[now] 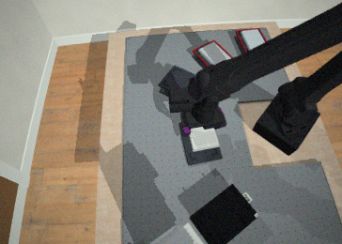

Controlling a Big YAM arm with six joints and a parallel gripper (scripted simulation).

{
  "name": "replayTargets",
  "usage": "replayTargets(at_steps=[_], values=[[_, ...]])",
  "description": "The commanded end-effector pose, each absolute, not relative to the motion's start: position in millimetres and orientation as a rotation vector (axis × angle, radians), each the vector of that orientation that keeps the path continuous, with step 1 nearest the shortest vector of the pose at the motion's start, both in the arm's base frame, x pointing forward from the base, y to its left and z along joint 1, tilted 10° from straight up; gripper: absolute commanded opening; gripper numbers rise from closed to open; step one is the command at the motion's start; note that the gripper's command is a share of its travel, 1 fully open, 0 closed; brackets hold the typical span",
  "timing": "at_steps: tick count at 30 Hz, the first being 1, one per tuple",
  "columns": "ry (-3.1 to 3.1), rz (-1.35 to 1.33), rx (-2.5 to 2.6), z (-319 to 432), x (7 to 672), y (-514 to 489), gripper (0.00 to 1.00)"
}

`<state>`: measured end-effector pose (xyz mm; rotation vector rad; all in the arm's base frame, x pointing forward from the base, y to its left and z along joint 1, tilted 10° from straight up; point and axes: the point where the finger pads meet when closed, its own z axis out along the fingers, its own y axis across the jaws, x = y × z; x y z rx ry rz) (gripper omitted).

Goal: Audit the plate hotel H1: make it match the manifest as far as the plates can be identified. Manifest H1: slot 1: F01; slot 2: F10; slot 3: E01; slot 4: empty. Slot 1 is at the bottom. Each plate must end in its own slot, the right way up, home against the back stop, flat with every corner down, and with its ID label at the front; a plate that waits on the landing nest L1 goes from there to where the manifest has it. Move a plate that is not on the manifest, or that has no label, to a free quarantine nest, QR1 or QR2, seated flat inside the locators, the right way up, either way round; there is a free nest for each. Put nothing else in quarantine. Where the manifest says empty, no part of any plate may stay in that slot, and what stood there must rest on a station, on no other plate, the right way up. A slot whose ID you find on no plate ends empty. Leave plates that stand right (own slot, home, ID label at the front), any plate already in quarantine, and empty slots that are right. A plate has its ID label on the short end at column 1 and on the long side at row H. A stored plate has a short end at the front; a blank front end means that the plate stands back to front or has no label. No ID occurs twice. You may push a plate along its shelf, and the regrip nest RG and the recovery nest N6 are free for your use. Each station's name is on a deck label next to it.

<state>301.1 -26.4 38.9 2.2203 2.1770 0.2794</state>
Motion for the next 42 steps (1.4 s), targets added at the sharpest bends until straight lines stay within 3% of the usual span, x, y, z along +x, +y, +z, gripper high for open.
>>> replayTargets(at_steps=[1,42], values=[[2.155,0.308,2.191,50.0,313.7,-28.0,0.86],[2.168,0.290,2.205,27.1,306.3,-21.7,0.86]])
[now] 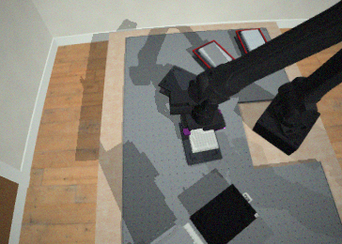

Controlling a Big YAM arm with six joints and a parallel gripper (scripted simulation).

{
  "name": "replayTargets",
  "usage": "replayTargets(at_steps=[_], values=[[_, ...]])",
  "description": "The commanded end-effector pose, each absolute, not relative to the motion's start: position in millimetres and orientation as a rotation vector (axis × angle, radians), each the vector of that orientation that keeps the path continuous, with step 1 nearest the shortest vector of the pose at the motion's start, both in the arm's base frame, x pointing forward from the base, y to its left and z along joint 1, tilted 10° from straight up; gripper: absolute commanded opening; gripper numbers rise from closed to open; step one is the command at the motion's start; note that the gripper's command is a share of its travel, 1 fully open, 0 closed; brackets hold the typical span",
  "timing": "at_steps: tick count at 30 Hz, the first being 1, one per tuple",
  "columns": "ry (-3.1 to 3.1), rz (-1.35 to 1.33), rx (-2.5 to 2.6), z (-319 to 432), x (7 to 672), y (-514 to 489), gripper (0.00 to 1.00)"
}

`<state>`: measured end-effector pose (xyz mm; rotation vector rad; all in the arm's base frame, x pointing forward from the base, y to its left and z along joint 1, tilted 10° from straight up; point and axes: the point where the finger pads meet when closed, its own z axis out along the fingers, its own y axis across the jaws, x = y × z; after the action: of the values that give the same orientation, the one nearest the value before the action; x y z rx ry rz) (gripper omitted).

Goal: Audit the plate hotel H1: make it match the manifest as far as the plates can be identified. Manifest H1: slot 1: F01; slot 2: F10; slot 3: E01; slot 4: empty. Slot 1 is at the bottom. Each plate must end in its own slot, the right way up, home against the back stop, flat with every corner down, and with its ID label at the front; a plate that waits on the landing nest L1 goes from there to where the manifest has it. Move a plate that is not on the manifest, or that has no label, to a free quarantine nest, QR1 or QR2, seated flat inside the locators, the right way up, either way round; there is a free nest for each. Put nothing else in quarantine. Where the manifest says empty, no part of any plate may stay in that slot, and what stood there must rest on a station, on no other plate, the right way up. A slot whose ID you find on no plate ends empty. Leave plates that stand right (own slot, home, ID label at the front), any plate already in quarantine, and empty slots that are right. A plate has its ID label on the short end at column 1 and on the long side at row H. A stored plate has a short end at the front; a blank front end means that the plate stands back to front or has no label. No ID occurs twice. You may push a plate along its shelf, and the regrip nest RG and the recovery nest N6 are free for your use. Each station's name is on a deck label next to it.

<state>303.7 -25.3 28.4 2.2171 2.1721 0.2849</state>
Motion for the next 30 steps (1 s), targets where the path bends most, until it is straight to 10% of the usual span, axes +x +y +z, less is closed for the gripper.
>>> replayTargets(at_steps=[1,30], values=[[2.170,0.287,2.207,25.4,306.0,-21.5,0.86],[2.172,0.284,2.210,7.9,307.7,-19.5,0.86]])
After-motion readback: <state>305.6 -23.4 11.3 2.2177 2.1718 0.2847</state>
